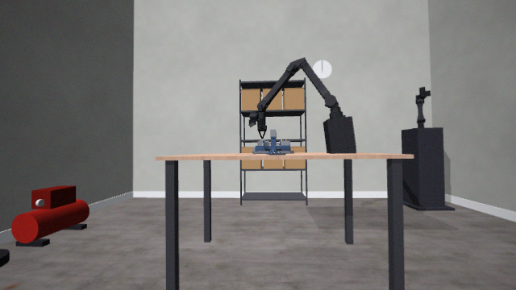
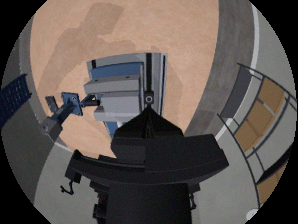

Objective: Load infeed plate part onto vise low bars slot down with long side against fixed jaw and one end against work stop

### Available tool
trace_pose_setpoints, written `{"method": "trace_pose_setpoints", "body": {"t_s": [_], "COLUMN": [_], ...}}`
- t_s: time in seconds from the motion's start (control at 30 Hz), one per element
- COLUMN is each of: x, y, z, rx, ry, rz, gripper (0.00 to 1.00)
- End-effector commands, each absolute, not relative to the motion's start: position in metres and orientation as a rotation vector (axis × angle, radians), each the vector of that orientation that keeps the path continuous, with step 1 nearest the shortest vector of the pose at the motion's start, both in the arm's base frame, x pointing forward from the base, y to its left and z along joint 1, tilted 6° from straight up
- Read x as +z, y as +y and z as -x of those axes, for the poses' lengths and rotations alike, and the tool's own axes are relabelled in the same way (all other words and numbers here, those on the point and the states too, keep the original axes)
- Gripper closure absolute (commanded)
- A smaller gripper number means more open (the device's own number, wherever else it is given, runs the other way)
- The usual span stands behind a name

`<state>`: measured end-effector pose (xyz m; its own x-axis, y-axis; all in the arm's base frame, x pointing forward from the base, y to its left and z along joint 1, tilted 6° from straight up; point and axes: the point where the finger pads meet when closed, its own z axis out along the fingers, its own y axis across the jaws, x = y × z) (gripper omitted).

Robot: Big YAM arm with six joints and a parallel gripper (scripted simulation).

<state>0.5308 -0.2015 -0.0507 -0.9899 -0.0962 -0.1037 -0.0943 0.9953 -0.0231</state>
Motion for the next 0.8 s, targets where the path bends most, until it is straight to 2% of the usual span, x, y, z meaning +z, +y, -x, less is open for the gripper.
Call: {"method": "trace_pose_setpoints", "body": {"t_s": [0.0, 0.77], "x": [-0.0544, -0.0508], "y": [-0.1982, -0.1990], "z": [-0.5419, -0.5435], "rx": [-0.031, -0.035], "ry": [3.019, 3.013], "rz": [0.156, 0.154], "gripper": [1.00, 1.00]}}
